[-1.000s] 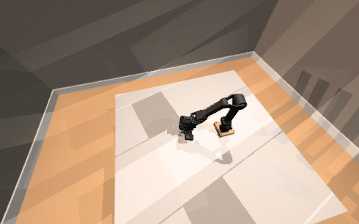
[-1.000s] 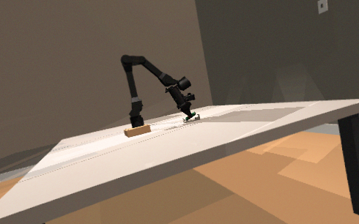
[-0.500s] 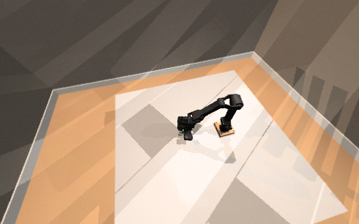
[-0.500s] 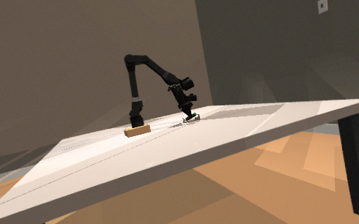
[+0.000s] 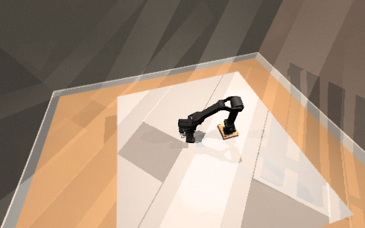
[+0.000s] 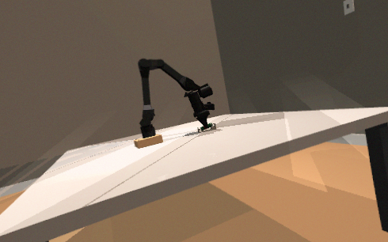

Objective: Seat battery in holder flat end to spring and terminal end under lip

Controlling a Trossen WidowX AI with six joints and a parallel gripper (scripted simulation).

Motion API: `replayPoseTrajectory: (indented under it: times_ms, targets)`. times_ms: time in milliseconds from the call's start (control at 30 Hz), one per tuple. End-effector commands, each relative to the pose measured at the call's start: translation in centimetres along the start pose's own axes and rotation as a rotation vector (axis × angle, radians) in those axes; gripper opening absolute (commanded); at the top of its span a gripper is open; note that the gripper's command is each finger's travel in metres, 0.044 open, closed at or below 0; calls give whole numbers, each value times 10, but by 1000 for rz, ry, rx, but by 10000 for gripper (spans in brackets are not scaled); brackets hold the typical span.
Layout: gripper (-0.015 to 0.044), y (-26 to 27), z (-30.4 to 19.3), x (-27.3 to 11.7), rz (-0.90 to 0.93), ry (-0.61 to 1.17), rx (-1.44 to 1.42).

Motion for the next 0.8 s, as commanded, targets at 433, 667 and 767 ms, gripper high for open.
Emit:
replayPoseTrajectory:
  times_ms: [433, 667, 767]
  targets:
    - [65, -2, 5, 5, 28, 110, -1]
    - [65, -2, 9, 6, 36, 146, 0]
    - [65, -3, 10, 6, 39, 161, 1]
Point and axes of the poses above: the point midway between the two fingers, 35 mm back from their tips, its own x axis out along the fingers, its own y axis across the jaws, z = x × y, the point moved 7 cm from there along -x, back along the fingers, and after that the axes turned 14 degrees about -x, right-handed, at the moved point
